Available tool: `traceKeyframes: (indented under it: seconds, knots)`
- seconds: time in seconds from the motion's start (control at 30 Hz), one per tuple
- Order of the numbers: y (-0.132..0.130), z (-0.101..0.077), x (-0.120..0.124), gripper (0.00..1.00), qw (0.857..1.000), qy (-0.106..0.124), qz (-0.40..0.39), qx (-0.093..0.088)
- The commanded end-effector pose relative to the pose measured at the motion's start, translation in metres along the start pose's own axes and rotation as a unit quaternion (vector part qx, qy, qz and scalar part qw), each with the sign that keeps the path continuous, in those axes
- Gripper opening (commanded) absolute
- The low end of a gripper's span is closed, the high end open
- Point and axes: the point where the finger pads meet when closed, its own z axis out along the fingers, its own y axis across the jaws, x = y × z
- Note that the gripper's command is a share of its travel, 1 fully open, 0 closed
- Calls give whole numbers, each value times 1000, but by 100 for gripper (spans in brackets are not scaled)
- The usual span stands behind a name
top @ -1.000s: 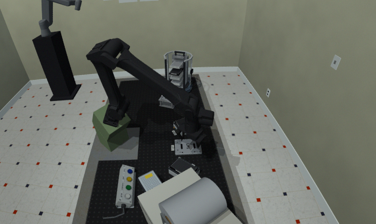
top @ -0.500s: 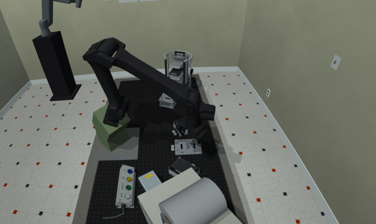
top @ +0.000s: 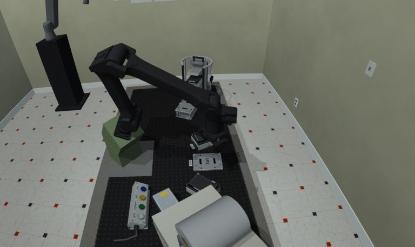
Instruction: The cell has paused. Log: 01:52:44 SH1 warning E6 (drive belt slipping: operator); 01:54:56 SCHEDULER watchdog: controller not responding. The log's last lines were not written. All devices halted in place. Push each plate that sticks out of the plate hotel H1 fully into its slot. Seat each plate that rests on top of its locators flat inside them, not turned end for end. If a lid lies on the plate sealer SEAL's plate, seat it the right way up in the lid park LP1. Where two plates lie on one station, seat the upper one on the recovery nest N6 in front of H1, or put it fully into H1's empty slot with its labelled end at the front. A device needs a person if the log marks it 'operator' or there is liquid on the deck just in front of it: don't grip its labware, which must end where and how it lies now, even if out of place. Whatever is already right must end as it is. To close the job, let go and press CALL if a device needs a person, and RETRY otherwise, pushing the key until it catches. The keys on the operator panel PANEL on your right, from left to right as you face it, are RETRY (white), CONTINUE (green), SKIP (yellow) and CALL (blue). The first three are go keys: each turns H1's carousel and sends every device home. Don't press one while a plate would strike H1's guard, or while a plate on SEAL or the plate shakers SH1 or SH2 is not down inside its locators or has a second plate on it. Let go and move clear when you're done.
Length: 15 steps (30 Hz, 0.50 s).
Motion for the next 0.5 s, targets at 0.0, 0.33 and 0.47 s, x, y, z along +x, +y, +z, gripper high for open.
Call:
traceKeyframes:
  seconds: [0.0,0.33,0.47]
  knots:
    - [20,10,-7,100,996,16,89,-15]
    - [39,9,-25,100,975,15,221,-11]
    - [49,9,-33,100,965,16,262,-10]
